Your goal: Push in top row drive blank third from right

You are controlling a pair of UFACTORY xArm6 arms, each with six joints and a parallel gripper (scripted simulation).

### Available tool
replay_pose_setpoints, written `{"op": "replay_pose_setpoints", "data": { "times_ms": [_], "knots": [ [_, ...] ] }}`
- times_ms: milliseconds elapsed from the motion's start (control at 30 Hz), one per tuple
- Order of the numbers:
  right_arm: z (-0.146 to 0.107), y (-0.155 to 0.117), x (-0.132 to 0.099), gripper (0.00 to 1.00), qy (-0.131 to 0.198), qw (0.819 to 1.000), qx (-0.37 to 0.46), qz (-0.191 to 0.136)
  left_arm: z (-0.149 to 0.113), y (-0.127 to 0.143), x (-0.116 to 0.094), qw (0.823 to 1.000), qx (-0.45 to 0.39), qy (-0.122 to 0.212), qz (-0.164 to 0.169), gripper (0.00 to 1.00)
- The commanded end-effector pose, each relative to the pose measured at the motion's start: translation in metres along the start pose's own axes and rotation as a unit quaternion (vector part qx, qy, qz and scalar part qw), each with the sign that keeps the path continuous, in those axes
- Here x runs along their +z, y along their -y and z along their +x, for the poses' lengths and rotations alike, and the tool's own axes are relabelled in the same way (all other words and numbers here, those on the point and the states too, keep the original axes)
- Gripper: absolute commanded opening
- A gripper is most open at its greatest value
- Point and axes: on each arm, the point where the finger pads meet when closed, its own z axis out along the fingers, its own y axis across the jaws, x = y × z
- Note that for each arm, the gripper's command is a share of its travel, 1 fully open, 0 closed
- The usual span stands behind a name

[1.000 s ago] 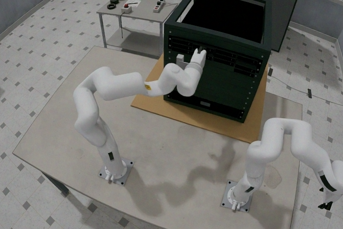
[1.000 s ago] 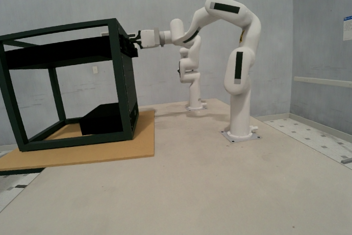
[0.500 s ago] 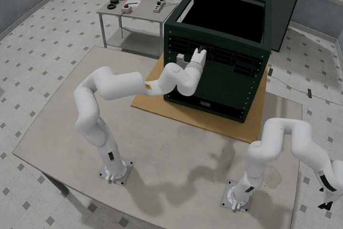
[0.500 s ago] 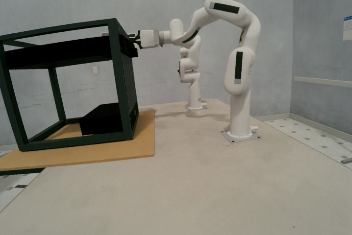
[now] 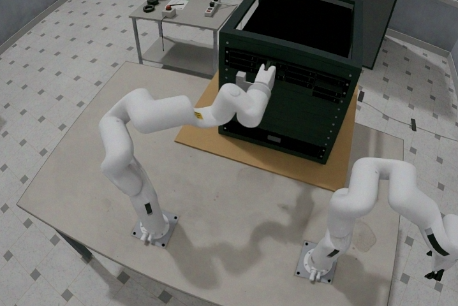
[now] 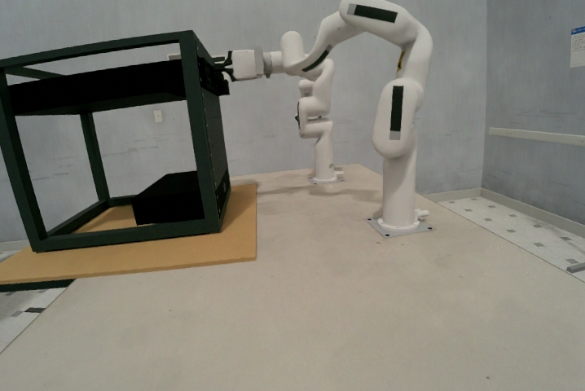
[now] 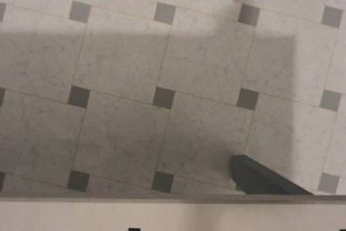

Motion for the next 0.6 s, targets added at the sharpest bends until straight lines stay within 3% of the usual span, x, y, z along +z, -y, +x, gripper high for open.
{"op": "replay_pose_setpoints", "data": {
  "times_ms": [0,567],
  "knots": [
    [0.0008,0.0,-0.0014,1.0,-0.002,1.0,0.0,0.0,0.0002,-0.0021,0.0,1.0,-0.001,0.0,-0.001,0.0],
    [0.0008,0.0,-0.0014,1.0,-0.002,1.0,0.0,0.0,0.0001,-0.0021,0.0025,1.0,-0.001,0.0,-0.001,0.0]
  ]
}}
